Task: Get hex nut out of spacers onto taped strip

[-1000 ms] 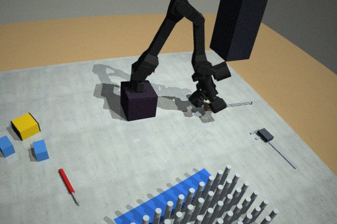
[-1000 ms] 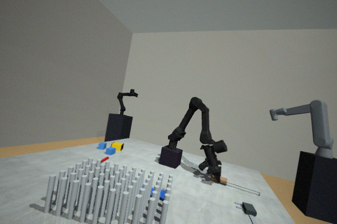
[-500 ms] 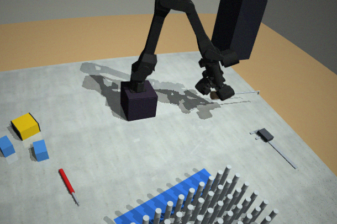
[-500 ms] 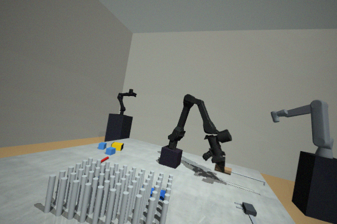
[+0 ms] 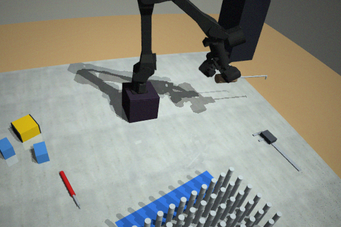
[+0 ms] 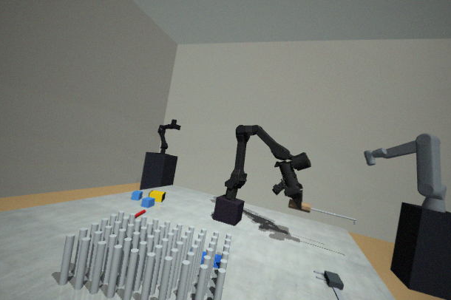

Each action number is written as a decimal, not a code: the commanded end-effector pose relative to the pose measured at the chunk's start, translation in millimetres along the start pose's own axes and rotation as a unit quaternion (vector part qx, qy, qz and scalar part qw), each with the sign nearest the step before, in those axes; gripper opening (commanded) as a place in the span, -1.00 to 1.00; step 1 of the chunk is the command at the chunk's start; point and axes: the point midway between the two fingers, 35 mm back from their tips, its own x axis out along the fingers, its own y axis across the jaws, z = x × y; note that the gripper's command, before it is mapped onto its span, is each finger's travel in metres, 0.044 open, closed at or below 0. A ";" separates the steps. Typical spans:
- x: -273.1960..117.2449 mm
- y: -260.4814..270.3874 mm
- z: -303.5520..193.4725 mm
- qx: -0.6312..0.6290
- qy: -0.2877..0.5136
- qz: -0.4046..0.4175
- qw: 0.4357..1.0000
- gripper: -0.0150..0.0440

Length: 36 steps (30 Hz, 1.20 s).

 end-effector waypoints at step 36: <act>-55.3 137.7 70.7 0.145 -0.014 0.098 0.984 -0.49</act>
